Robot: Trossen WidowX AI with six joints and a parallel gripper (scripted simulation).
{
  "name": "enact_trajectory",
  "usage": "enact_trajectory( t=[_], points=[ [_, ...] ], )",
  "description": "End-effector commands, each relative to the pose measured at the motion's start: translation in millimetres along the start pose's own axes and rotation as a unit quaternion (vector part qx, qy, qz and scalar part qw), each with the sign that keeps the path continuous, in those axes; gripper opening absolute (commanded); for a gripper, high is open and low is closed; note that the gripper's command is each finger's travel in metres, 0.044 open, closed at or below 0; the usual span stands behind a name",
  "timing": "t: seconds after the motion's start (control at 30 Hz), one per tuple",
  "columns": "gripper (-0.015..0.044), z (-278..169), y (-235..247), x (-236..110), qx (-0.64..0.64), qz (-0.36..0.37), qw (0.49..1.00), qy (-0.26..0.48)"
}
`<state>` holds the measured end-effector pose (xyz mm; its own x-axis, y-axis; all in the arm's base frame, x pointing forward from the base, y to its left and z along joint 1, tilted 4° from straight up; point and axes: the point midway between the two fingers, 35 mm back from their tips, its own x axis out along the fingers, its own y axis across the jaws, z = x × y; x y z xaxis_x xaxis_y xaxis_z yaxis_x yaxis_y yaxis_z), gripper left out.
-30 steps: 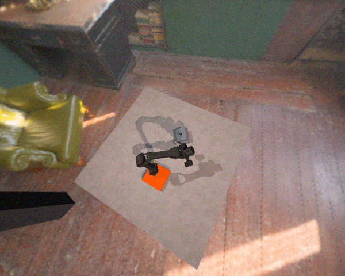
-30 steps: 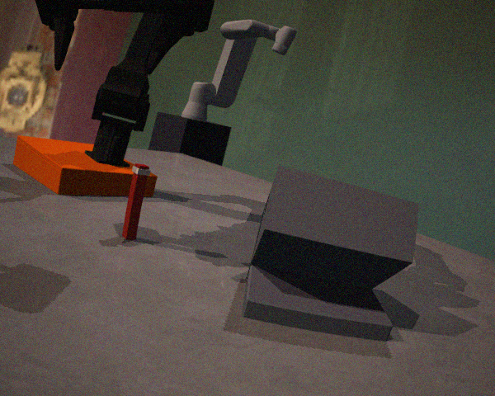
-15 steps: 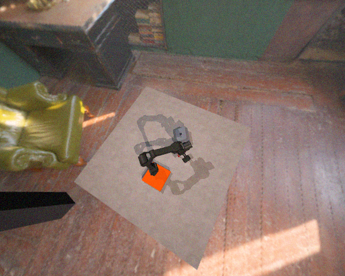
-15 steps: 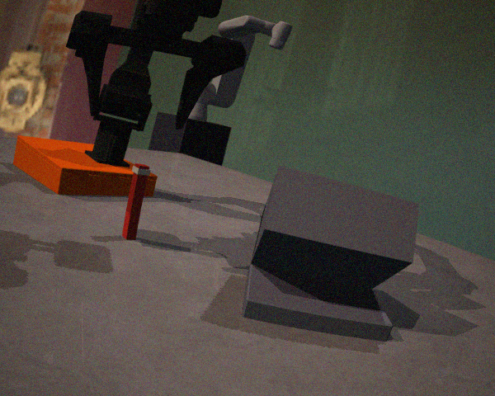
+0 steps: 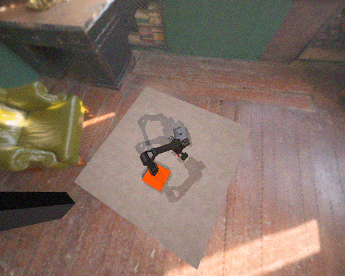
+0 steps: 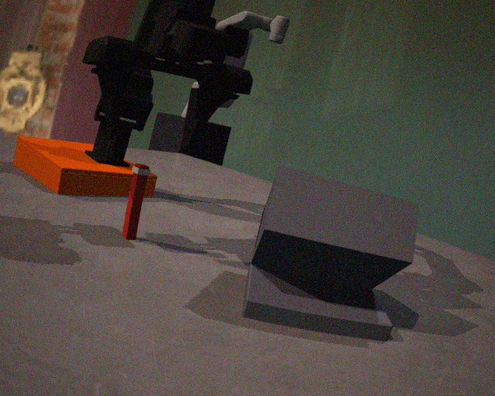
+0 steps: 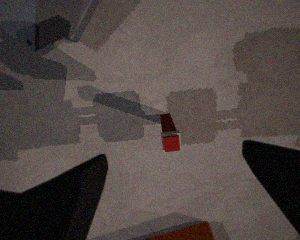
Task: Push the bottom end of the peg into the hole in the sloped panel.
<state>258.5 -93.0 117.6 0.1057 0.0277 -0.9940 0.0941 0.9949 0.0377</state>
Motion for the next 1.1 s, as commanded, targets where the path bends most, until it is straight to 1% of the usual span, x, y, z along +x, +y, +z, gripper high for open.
enact_trajectory(
  t=[0.0,1.07],
  points=[
    [0.044,-1.6,0.1,3.1,-0.006,-0.001,1.0,0.008],
    [0.044,-1.9,-0.9,53.6,-0.006,-0.001,1.0,0.008]
  ],
)
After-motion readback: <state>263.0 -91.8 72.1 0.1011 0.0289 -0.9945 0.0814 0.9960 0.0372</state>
